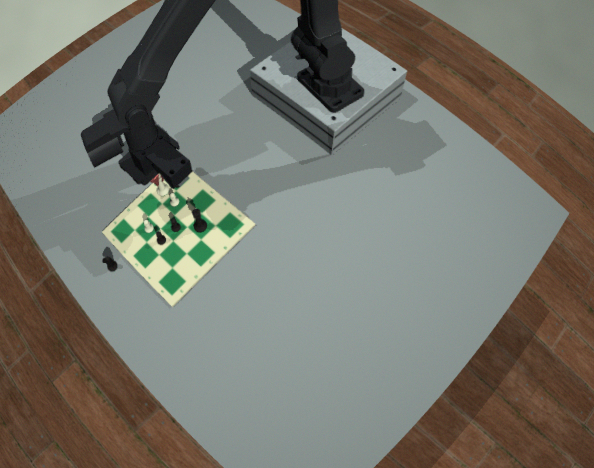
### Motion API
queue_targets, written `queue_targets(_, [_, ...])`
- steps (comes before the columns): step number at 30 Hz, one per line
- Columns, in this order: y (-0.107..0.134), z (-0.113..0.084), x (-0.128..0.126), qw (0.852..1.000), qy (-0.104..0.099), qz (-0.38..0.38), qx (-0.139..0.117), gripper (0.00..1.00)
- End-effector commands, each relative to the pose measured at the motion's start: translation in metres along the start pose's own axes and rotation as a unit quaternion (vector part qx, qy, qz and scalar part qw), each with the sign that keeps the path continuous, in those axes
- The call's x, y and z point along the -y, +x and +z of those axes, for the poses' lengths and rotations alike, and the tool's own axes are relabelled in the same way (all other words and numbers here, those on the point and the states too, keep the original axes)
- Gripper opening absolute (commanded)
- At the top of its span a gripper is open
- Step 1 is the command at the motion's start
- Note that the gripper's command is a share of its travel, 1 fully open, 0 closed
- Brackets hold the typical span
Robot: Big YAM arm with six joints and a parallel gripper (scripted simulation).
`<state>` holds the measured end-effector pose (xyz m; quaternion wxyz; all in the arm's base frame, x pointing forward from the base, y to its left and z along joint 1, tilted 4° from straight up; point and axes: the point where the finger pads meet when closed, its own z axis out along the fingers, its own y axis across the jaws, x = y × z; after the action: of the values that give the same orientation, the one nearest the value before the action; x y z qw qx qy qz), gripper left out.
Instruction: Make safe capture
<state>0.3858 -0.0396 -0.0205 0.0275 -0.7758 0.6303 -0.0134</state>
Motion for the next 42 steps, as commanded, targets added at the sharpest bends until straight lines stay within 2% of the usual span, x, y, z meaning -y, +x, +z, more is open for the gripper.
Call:
queue_targets(1, [0.009, -0.009, 0.021, 1.000, 0.023, -0.004, -0.005, 0.00])
queue_targets(21, [0.009, -0.009, 0.021, 1.000, 0.023, -0.004, -0.005, 0.00])
queue_targets(33, [0.006, 0.001, 0.013, 1.000, 0.015, -0.005, -0.002, 0.00])
queue_targets(36, [0.005, 0.001, 0.013, 1.000, 0.015, -0.005, -0.002, 0.00])
queue_targets(37, [0.006, -0.005, 0.015, 1.000, 0.023, -0.005, -0.005, 0.00])
queue_targets(42, [0.004, 0.003, 0.010, 1.000, 0.014, -0.005, -0.002, 0.00])
